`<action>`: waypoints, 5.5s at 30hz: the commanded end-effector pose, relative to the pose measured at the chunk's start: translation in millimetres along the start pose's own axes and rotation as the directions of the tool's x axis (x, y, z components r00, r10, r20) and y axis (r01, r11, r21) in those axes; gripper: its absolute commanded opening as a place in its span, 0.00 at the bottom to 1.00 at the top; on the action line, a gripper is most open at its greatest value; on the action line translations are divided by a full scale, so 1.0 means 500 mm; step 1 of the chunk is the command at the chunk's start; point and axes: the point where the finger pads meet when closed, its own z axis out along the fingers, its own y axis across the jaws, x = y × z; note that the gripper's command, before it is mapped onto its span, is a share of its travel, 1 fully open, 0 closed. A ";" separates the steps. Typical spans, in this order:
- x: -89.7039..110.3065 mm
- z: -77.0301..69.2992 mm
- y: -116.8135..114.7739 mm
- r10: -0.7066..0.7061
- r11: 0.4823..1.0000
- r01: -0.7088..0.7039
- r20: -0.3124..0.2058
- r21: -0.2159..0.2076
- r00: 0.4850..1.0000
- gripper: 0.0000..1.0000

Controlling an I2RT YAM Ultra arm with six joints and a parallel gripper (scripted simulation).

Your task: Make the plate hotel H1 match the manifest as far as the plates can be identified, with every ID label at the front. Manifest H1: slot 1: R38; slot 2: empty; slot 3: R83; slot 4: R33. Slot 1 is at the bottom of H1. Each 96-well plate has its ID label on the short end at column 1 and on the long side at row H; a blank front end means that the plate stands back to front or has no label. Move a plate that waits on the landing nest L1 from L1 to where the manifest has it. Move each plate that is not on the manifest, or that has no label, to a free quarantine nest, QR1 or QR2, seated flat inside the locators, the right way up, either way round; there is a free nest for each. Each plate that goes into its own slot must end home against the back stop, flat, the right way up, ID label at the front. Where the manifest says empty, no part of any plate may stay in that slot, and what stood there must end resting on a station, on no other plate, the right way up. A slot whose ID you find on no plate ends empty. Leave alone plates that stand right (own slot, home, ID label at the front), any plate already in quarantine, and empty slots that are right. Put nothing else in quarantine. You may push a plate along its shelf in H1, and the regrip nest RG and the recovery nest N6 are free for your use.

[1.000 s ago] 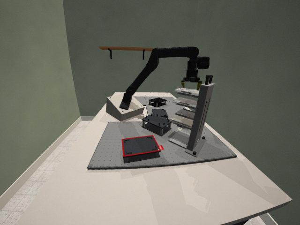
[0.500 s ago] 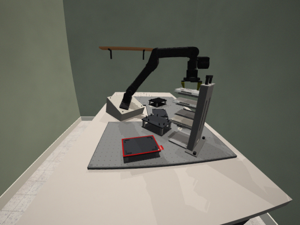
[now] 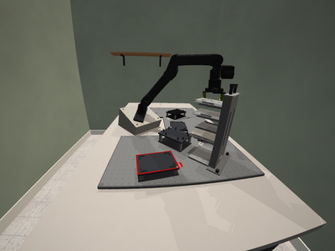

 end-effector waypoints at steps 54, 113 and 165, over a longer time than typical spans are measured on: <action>0.000 0.197 0.003 0.002 0.999 -0.003 0.012 0.047 1.000 0.85; -0.002 0.203 0.015 0.008 1.000 -0.008 0.007 0.017 1.000 0.85; 0.001 0.294 -0.007 0.001 0.998 -0.001 0.012 0.058 1.000 0.85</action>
